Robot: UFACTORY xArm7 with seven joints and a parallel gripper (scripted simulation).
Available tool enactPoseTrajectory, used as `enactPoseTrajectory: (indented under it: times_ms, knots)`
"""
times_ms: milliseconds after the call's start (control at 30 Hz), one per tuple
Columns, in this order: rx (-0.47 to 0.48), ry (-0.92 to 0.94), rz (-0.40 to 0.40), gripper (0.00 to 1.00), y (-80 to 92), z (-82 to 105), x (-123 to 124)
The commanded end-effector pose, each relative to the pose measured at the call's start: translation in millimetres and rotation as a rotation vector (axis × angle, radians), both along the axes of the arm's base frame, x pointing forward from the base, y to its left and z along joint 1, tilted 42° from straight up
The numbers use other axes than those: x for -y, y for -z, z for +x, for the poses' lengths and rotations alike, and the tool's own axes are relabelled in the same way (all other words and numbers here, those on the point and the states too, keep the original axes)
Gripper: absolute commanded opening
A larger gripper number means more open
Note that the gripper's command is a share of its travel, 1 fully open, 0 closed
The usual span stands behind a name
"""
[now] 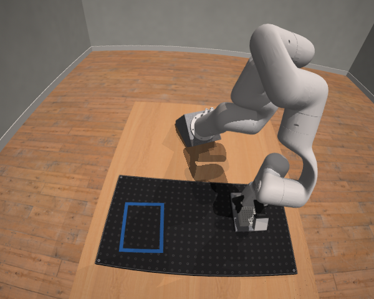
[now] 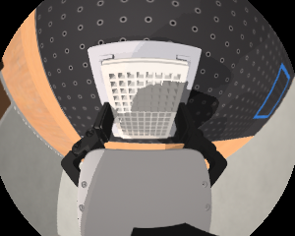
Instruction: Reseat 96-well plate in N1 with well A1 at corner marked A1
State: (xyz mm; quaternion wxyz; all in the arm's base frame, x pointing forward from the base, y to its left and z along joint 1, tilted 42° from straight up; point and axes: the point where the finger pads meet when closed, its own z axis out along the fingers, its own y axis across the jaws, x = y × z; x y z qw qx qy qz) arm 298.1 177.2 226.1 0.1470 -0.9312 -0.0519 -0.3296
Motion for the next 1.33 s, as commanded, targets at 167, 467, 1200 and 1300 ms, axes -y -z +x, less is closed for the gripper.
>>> enactPoseTrajectory:
  times_ms: [167,467,1200,1300]
  knots:
    - [0.002,0.0,0.001,1.0,-0.9,0.4,-0.1]
    - [0.002,0.0,0.001,1.0,-0.9,0.4,-0.1]
    - [0.002,0.0,0.001,1.0,-8.7,-6.0,3.2]
    - [0.002,0.0,0.001,1.0,-8.7,-6.0,3.2]
